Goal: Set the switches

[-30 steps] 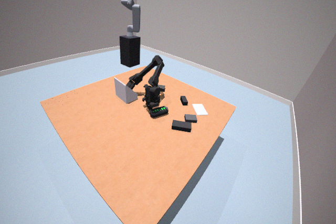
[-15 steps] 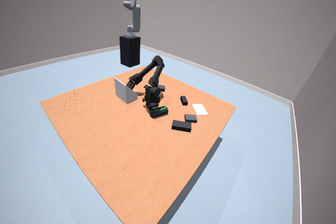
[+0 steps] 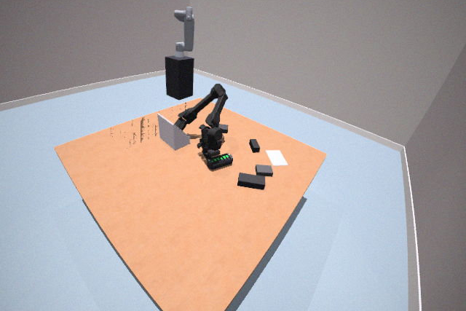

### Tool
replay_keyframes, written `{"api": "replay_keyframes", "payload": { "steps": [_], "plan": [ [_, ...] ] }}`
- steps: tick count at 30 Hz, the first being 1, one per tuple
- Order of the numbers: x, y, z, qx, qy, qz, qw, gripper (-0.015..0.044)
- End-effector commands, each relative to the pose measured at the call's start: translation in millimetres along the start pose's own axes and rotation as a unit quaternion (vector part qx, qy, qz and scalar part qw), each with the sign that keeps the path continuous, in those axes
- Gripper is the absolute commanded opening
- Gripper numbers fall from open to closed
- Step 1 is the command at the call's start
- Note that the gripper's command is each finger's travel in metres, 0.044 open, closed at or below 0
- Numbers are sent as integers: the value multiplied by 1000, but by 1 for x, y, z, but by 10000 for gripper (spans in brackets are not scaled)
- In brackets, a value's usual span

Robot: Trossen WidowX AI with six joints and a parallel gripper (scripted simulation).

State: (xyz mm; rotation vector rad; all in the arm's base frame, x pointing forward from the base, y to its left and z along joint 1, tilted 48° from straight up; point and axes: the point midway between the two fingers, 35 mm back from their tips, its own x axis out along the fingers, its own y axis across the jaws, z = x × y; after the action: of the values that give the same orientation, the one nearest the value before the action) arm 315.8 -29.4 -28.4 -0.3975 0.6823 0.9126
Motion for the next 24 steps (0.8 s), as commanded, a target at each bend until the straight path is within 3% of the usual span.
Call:
{"api": "replay_keyframes", "payload": {
  "steps": [1,18,24],
  "plan": [
    [1,-1,-1,3,2,1,1000,0],
    [6,-17,0,2,2,1,1000,0],
    [-51,-6,-1,3,3,1,1000,0]
  ]
}}
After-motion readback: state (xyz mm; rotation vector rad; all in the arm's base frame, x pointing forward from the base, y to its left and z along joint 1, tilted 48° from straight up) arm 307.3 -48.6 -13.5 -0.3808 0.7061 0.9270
